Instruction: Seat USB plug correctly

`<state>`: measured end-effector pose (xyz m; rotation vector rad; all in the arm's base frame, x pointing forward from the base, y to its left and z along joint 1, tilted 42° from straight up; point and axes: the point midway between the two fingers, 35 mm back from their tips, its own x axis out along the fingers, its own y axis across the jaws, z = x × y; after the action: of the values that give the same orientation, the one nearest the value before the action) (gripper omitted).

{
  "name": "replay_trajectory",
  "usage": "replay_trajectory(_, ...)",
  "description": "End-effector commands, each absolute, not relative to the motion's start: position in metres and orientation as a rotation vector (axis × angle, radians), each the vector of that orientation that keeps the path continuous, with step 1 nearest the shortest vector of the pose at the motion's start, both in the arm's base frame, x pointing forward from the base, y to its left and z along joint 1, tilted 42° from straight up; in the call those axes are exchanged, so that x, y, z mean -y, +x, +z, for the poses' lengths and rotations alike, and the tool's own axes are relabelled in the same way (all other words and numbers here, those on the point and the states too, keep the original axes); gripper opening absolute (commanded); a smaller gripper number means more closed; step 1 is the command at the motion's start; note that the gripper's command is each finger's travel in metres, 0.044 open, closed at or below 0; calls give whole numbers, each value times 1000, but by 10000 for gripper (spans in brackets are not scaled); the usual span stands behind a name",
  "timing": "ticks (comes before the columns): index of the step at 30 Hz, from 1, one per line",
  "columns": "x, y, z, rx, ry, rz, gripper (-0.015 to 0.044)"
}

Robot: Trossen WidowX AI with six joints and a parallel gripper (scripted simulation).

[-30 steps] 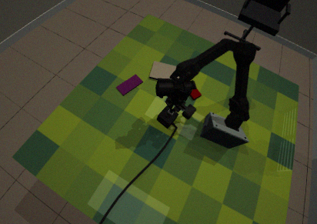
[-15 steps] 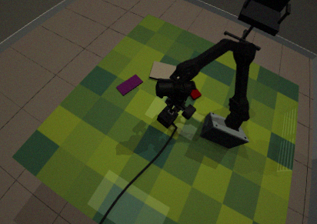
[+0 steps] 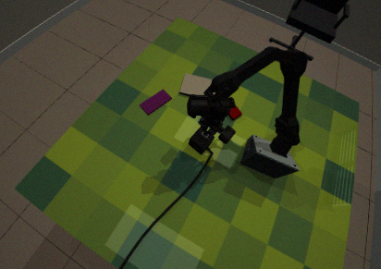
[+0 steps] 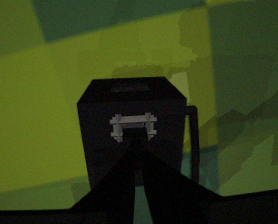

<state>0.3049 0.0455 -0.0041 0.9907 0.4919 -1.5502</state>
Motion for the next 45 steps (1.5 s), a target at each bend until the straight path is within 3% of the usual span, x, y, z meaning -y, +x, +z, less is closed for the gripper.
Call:
replay_trajectory(1,-45,305,-5,-494,987,-1548,0)
replay_trajectory(45,-42,305,-9,-494,987,-1548,0)
